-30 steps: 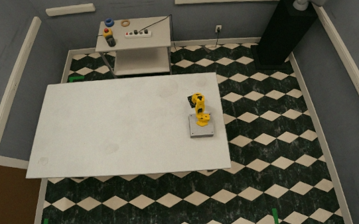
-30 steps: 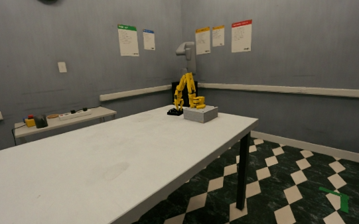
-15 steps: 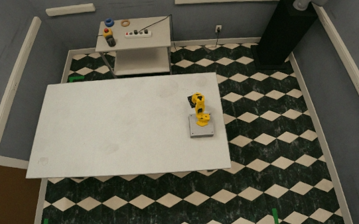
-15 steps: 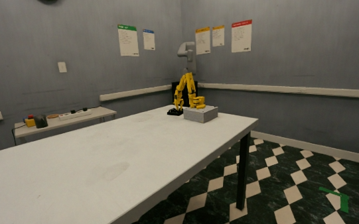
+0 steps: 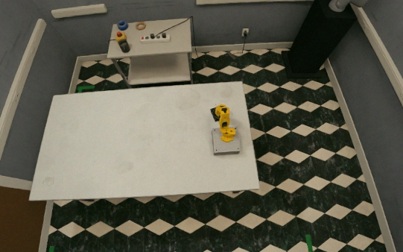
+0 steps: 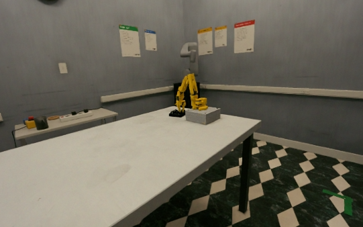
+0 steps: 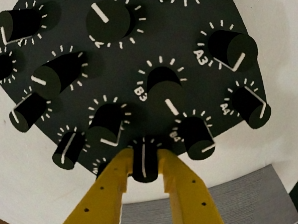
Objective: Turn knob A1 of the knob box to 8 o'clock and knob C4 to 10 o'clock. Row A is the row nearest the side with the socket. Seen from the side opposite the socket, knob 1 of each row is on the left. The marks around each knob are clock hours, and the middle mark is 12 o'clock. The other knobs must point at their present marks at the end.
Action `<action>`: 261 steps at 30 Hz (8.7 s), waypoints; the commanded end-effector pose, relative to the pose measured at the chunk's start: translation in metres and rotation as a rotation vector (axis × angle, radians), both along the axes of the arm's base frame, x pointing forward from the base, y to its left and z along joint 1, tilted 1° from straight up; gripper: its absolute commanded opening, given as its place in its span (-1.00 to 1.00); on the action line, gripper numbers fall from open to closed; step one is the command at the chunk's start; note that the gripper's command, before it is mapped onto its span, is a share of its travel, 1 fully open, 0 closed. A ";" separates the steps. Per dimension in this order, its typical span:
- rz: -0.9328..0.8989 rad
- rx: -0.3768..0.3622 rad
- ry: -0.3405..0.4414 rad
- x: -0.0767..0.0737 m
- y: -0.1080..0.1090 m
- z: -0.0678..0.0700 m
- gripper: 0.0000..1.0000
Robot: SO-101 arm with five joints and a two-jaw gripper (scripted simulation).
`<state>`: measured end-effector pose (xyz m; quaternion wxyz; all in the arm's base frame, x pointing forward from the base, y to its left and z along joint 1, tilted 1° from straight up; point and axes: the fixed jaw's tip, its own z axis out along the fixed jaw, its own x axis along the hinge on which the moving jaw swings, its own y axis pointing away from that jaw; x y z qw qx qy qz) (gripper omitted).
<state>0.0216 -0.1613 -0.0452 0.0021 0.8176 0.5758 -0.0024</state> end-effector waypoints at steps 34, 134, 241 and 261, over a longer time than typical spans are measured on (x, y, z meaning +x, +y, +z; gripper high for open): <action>0.011 0.011 -0.001 0.002 0.002 0.002 -0.84; 0.318 0.010 0.000 0.047 -0.002 0.043 -0.77; 2.813 -0.006 -0.007 0.102 0.316 0.084 -0.20; 2.813 -0.006 -0.007 0.102 0.316 0.084 -0.20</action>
